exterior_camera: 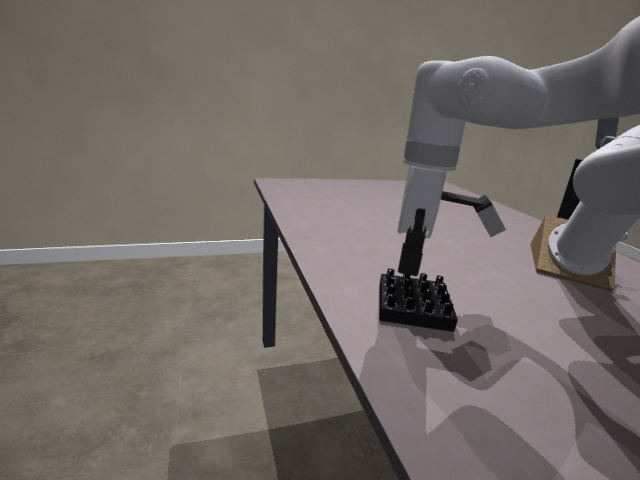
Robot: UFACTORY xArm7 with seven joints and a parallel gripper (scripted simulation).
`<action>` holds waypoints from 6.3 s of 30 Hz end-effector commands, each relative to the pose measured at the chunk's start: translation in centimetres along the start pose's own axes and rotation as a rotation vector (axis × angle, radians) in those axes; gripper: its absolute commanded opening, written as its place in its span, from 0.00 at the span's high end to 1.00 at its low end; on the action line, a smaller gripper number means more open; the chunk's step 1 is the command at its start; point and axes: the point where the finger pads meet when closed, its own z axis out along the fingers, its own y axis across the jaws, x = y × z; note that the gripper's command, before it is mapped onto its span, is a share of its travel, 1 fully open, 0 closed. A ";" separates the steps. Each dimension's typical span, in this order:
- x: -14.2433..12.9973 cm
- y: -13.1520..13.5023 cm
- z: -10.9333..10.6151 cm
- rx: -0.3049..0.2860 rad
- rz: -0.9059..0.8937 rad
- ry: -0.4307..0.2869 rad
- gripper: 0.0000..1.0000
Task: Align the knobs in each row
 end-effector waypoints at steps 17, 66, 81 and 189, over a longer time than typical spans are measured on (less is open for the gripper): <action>-0.1 0.0 -0.1 -0.001 0.000 -0.003 0.81; -0.1 0.0 1.1 -0.001 0.000 -0.003 0.81; -0.1 0.0 1.1 -0.001 0.000 -0.003 0.81; -0.1 0.0 -1.7 0.000 -0.268 -0.003 0.81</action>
